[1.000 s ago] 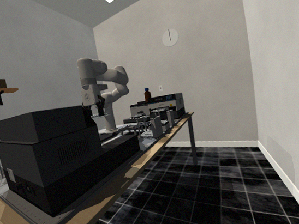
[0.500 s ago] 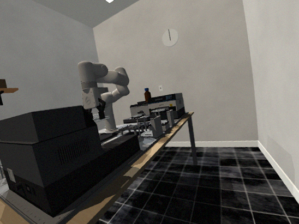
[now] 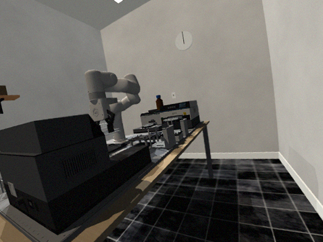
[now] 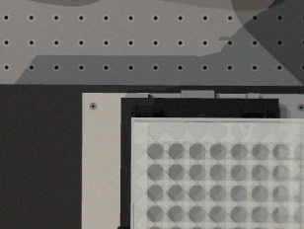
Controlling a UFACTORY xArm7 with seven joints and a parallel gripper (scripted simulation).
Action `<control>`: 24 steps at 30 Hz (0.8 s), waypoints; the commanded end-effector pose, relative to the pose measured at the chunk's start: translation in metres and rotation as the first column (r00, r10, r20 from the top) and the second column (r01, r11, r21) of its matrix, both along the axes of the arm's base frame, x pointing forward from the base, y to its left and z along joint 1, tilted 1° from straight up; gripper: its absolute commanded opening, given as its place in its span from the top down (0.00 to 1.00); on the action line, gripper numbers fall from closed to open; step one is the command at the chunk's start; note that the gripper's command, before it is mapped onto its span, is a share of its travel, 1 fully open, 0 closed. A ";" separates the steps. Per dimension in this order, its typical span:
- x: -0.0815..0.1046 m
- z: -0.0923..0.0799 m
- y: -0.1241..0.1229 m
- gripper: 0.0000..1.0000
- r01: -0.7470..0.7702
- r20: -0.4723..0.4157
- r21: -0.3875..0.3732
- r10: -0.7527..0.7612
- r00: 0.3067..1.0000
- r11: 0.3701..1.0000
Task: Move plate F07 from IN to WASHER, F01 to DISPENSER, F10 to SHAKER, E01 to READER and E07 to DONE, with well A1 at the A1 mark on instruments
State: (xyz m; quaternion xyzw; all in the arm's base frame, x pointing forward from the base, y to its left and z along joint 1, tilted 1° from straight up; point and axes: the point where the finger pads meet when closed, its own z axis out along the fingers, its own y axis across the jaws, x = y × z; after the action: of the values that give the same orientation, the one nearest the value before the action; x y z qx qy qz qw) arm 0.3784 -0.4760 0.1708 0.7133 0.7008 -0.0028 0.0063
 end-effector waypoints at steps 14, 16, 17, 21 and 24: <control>0.000 -0.018 -0.001 1.00 0.000 0.002 -0.004 0.000 1.000 1.000; 0.000 -0.021 -0.001 1.00 0.000 0.002 -0.004 0.000 1.000 1.000; 0.000 -0.022 -0.001 1.00 0.000 0.002 -0.004 0.000 1.000 1.000; 0.000 -0.028 -0.001 1.00 0.000 0.002 -0.004 0.000 1.000 1.000; 0.000 -0.032 -0.001 1.00 0.000 0.002 -0.004 0.000 1.000 1.000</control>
State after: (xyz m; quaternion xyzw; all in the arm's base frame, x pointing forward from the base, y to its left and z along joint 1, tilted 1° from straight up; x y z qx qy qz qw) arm 0.3785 -0.4763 0.1416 0.7133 0.7009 -0.0028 0.0062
